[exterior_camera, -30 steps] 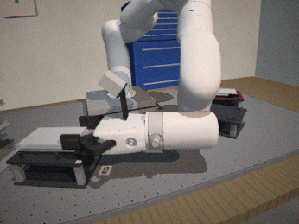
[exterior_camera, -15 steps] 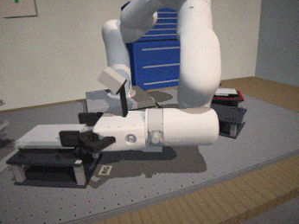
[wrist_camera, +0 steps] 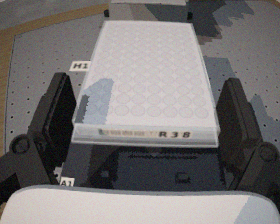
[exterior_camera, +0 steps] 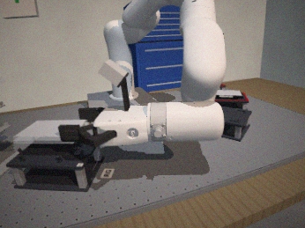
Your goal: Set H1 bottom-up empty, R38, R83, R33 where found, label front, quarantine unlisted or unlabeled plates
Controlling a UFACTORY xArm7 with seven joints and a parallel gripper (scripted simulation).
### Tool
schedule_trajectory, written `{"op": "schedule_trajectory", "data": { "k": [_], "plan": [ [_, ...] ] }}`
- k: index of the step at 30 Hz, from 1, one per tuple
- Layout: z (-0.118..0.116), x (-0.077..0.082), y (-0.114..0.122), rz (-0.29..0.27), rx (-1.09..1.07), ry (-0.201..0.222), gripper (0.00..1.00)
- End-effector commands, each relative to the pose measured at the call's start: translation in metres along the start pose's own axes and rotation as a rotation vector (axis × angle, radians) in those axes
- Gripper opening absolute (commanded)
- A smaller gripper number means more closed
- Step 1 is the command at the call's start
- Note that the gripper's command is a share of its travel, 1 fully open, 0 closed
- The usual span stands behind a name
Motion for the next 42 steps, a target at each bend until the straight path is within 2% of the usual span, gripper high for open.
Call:
{"op": "schedule_trajectory", "data": {
  "k": [1, 32, 42],
  "plan": [
    [-0.001, 0.000, -0.005, -0.001, -0.003, 0.000, 0.00],
    [-0.006, 0.000, -0.053, -0.001, -0.003, 0.000, 0.00],
    [-0.007, 0.000, -0.058, -0.001, -0.003, 0.000, 0.00]
  ]
}}
Point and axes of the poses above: the point where the finger pads meet when closed, its own x axis back along the fingers, its own z axis across the jaws, y = z × x, the point moved 9 cm from there along x, back along the fingers, and after that the axes turned 6 degrees about -x, right-handed, at the moved point
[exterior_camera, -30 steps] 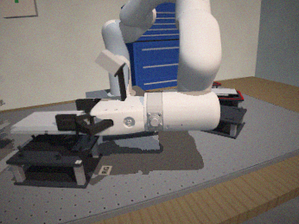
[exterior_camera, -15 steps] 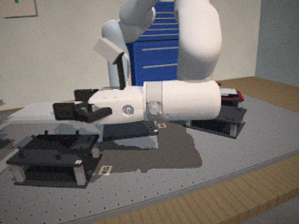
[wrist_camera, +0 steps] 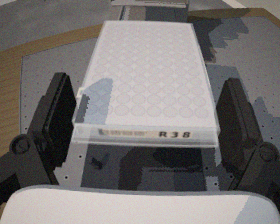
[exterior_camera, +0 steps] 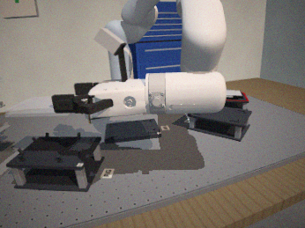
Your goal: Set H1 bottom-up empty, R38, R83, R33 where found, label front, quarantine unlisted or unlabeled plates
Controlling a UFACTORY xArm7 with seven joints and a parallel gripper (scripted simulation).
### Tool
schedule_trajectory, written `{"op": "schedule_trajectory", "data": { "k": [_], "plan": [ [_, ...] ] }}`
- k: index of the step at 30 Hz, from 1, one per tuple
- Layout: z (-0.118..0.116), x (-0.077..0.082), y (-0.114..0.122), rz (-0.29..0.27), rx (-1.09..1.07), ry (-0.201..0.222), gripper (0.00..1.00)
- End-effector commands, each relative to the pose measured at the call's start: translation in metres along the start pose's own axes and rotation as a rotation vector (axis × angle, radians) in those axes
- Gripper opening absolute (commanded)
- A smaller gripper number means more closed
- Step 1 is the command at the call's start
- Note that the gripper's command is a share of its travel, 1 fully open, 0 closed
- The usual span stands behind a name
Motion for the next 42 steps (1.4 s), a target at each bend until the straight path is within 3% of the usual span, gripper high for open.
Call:
{"op": "schedule_trajectory", "data": {
  "k": [1, 9, 42],
  "plan": [
    [-0.001, 0.000, -0.002, -0.001, -0.003, 0.000, 0.00],
    [-0.001, -0.001, -0.002, -0.001, -0.003, 0.000, 0.00],
    [-0.001, -0.041, -0.002, -0.001, -0.003, 0.001, 0.00]
  ]
}}
Point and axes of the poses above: the point where the finger pads meet when closed, its own x axis back along the fingers, its own z axis across the jaws, y = z × x, the point moved 9 cm from there along x, back along the fingers, and after that the axes turned 6 degrees about -x, right-handed, at the moved point
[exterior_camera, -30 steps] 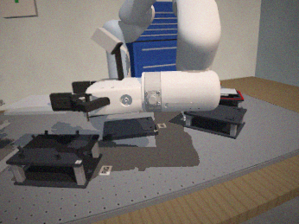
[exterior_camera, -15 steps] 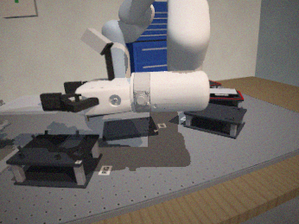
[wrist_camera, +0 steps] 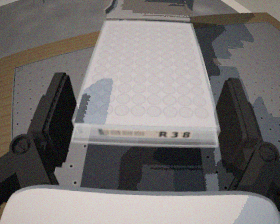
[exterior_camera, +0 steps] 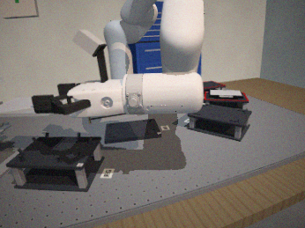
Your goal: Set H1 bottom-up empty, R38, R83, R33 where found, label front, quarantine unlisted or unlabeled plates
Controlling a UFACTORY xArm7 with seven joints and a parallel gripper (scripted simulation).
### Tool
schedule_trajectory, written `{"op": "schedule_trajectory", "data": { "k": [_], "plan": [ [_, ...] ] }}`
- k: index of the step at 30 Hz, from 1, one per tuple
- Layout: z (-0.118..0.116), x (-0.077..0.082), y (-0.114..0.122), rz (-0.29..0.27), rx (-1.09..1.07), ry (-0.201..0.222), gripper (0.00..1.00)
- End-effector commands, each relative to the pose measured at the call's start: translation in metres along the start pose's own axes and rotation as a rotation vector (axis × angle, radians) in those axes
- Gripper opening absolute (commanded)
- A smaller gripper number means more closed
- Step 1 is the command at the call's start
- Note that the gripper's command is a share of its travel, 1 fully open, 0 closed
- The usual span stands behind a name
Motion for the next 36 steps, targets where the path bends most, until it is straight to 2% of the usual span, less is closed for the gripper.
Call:
{"op": "schedule_trajectory", "data": {
  "k": [1, 36],
  "plan": [
    [-0.001, -0.003, -0.001, -0.001, -0.004, 0.000, 0.00],
    [-0.001, -0.044, -0.001, -0.001, -0.004, 0.000, 0.00]
  ]
}}
Point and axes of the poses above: the point where the finger pads meet when closed, its own x axis back along the fingers, its own z axis across the jaws, y = z × x, the point moved 9 cm from there along x, back along the fingers, and after that the axes turned 6 degrees about -x, right-handed, at the moved point
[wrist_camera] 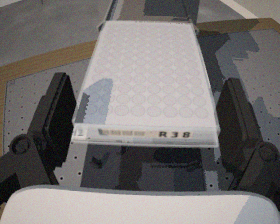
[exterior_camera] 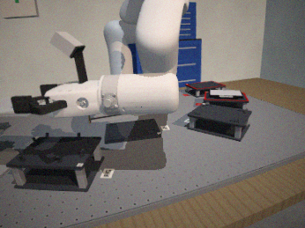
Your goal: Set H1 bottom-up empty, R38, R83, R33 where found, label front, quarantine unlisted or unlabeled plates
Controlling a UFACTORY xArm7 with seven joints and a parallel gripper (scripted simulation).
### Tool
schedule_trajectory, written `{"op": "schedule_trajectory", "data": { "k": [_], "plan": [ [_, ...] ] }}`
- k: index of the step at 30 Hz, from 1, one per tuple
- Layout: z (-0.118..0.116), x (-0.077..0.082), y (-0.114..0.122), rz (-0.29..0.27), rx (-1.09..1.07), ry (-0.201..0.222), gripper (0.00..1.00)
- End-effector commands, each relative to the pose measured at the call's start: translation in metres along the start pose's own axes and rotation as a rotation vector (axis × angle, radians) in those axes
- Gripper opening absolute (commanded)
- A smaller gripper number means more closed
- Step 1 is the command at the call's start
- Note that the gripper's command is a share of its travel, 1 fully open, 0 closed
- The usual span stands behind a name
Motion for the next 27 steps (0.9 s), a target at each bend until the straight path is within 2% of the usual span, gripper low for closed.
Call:
{"op": "schedule_trajectory", "data": {
  "k": [1, 27],
  "plan": [
    [-0.001, -0.003, -0.001, -0.001, -0.003, 0.000, 0.00],
    [-0.001, -0.036, -0.001, -0.001, -0.003, 0.000, 0.00]
  ]
}}
Point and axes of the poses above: the point where the finger pads meet when closed, its own x axis back along the fingers, its own z axis across the jaws, y = z × x, the point moved 9 cm from there along x, back along the fingers, and after that the axes turned 6 degrees about -x, right-handed, at the moved point
